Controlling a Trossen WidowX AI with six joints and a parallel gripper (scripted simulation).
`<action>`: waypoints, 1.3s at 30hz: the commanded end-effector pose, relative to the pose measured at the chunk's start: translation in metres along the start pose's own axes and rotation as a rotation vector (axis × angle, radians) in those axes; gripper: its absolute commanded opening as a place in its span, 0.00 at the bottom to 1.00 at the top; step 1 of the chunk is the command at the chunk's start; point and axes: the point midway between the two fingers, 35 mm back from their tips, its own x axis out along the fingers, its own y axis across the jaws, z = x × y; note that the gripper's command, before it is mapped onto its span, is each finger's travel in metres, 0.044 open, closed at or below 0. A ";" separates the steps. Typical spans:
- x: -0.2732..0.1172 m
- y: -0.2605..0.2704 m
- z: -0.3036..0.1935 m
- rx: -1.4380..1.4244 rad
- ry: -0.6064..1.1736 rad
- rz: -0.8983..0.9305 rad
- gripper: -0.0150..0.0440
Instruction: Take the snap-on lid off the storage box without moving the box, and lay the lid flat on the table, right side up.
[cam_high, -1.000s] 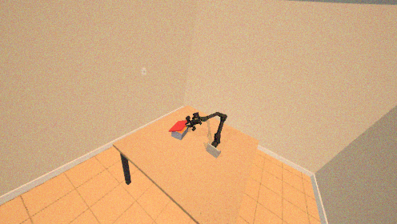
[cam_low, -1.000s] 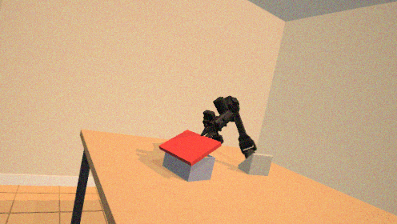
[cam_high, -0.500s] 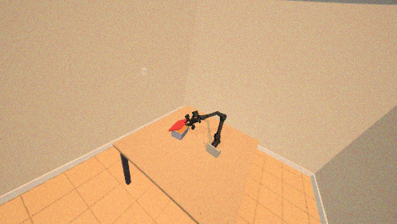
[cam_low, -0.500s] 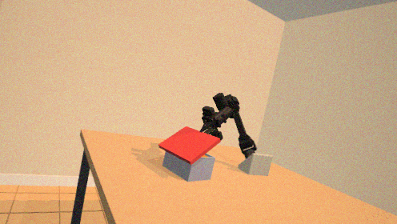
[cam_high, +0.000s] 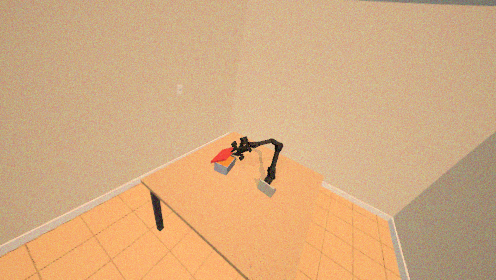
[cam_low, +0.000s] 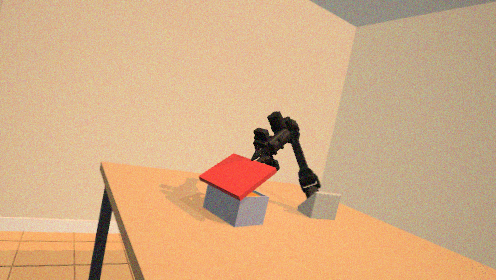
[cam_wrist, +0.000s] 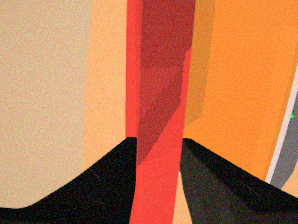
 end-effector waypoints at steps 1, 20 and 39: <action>-0.005 0.008 0.001 0.008 -0.004 0.009 0.25; -0.021 0.027 0.001 0.008 -0.003 0.009 0.25; -0.023 0.023 -0.027 0.009 -0.002 0.009 0.25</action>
